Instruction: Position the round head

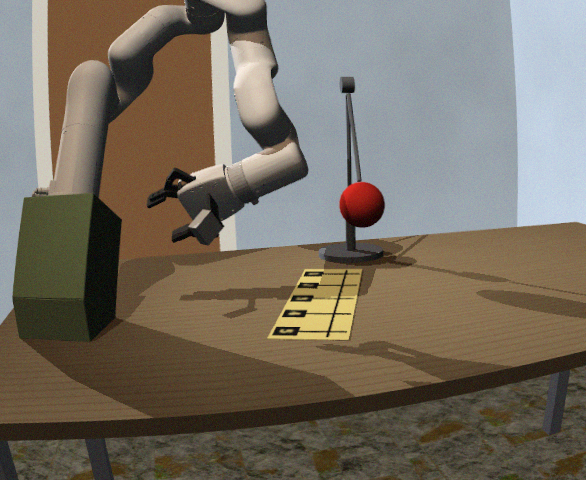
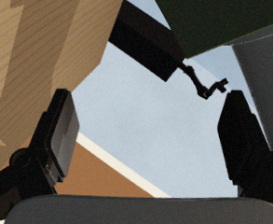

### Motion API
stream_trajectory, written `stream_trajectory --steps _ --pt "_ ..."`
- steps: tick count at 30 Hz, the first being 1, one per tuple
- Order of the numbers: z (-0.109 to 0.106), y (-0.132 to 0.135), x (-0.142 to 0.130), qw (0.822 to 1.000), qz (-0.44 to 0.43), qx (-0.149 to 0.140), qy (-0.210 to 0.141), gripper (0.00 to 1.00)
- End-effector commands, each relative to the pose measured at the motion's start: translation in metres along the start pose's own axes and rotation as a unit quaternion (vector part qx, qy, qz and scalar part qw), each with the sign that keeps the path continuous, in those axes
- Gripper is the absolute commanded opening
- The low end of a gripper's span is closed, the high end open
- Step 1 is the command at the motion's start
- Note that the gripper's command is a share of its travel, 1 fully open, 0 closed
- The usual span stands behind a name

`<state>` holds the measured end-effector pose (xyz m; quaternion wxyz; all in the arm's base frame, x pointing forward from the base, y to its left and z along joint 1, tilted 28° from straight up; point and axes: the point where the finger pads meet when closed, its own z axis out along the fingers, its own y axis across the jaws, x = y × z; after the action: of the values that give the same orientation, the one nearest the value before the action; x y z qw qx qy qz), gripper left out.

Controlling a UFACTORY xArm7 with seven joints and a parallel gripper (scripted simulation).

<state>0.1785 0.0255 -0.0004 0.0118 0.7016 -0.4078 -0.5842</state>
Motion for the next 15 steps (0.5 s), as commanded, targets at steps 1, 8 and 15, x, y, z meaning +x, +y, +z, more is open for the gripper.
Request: stream_trajectory --steps 1,8,15 --pt "-0.041 -0.008 -0.017 0.998 -0.009 0.056 -0.018 1.00" --pt "-0.078 -0.014 -0.032 0.994 -0.019 0.106 -0.034 1.00" --pt "-0.124 -0.007 -0.045 0.984 -0.031 0.167 -0.051 1.00"
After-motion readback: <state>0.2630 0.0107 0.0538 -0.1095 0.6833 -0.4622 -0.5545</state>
